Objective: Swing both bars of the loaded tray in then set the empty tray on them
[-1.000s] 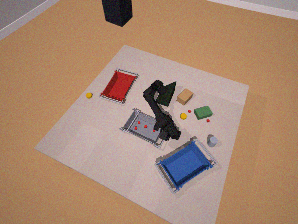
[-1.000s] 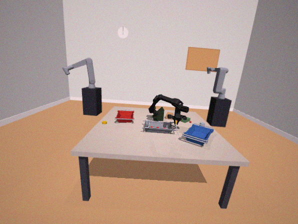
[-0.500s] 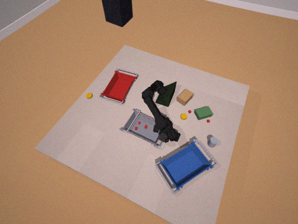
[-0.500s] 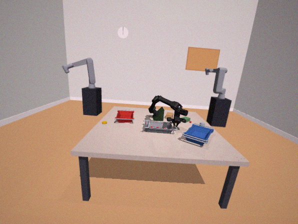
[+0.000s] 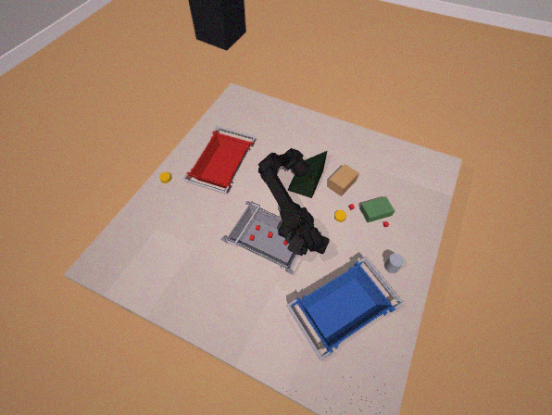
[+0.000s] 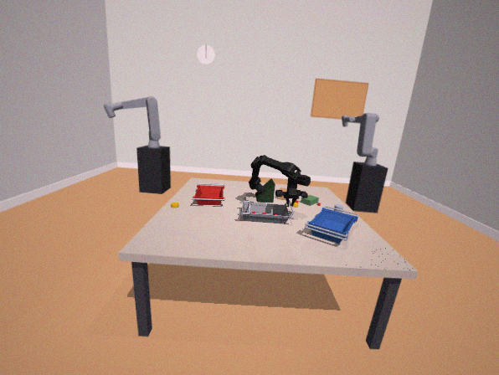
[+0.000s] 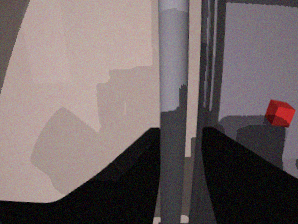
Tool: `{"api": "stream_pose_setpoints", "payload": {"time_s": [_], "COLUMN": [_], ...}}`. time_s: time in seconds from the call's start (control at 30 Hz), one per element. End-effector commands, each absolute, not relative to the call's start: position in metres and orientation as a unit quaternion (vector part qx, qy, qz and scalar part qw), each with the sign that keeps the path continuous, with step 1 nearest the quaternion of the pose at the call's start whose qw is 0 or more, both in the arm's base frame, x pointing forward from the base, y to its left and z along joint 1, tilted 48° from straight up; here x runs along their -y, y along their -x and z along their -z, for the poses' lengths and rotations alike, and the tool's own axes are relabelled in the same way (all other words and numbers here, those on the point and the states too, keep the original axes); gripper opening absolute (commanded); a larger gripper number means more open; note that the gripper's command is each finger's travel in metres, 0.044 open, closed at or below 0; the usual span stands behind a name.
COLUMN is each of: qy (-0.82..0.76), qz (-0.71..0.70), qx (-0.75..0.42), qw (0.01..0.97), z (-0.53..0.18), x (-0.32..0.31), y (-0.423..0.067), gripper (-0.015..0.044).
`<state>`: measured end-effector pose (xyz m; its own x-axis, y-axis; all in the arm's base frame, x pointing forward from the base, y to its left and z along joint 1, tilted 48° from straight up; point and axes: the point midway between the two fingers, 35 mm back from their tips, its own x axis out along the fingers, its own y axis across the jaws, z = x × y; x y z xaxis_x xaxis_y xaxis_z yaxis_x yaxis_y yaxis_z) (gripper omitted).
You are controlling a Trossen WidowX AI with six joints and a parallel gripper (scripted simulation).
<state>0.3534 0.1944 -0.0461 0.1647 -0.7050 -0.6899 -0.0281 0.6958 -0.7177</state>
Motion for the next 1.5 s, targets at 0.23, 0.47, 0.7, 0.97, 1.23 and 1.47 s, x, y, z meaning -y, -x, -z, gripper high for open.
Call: {"api": "stream_pose_setpoints", "payload": {"time_s": [0.23,0.47,0.7,0.97,1.23,1.47], "qy": [0.308,0.308,0.308,0.309,0.309,0.309], "qz": [0.254,0.254,0.253,0.25,0.25,0.25], "qx": [-0.6,-0.6,-0.6,-0.597,-0.597,-0.597], "qw": [0.693,0.693,0.693,0.697,0.697,0.697], "z": [0.03,0.028,0.01,0.007,0.007,0.007], "x": [-0.151,-0.145,-0.17,-0.171,-0.171,-0.171], "y": [-0.361,-0.362,-0.357,-0.358,-0.358,-0.358], "gripper": [0.0086,0.0086,0.0086,0.0086,0.0086,0.0086]}}
